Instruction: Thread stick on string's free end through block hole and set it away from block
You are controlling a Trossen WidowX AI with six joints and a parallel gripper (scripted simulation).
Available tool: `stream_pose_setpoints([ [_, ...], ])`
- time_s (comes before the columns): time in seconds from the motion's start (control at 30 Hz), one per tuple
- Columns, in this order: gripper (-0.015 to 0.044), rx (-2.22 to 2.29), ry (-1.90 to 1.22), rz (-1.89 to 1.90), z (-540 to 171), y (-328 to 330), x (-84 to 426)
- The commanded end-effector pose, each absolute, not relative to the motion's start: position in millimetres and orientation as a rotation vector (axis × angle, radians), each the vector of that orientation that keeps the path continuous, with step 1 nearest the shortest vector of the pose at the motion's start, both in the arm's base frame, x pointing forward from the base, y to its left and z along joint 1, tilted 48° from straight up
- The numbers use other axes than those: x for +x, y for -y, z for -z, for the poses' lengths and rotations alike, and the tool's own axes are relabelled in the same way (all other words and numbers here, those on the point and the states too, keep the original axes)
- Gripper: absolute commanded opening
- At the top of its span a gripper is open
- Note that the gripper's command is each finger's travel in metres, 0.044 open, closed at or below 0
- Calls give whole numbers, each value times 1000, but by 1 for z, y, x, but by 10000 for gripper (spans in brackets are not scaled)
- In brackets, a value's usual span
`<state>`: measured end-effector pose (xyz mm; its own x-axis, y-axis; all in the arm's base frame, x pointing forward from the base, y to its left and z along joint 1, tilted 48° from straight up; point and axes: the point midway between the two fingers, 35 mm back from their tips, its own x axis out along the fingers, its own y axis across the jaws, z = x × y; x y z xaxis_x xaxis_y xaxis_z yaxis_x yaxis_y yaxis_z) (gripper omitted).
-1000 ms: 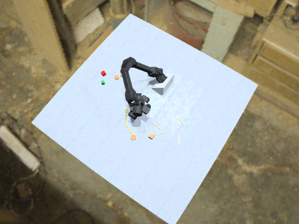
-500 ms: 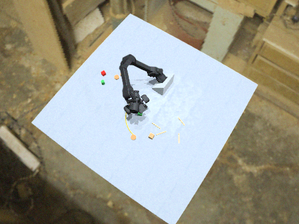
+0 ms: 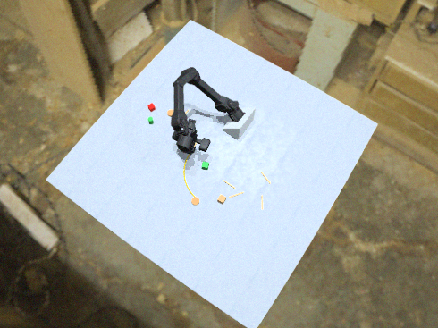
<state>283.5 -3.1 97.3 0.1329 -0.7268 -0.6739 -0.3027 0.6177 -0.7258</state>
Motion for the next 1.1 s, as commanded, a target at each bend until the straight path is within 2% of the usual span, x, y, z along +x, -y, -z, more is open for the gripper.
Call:
stream_pose_setpoints([
  [0.0,440,-833,-1418,470,-103,11,277],
  [0.13,440,-833,-1418,470,-103,11,277],
  [0.53,125,-833,-1418,470,-103,11,277],
  [1.07,125,-832,-1418,469,-98,16,278],
])
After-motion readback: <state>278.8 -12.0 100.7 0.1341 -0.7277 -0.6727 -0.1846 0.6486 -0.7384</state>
